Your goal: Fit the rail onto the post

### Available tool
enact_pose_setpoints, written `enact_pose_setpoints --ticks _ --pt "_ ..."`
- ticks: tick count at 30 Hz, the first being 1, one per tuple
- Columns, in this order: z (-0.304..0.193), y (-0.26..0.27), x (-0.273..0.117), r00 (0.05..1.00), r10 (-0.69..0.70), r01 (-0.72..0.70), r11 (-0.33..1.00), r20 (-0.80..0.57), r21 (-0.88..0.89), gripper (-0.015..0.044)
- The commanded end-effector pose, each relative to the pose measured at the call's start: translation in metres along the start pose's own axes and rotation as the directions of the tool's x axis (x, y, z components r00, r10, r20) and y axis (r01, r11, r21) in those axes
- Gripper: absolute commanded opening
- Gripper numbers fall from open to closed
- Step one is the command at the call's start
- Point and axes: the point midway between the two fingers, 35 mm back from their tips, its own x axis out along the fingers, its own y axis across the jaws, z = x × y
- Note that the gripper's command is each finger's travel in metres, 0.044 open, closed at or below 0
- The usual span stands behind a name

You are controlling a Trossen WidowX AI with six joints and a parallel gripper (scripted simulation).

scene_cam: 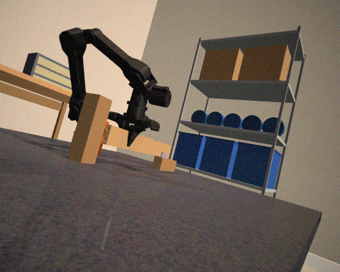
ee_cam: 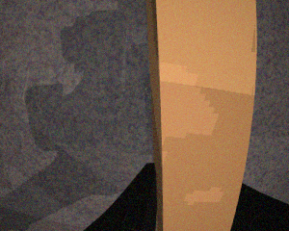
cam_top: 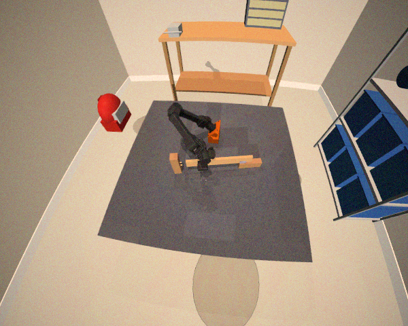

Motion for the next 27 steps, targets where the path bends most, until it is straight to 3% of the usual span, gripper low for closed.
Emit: enact_pose_setpoints --ticks 1,27 --pt "0.0028 -0.0014 -0.0024 1.000 -0.009 0.009 1.000 0.013 -0.003 0.0000" --pt "-0.0017 -0.0004 -0.0010 1.000 -0.009 0.009 1.000 0.013 -0.003 0.0000"
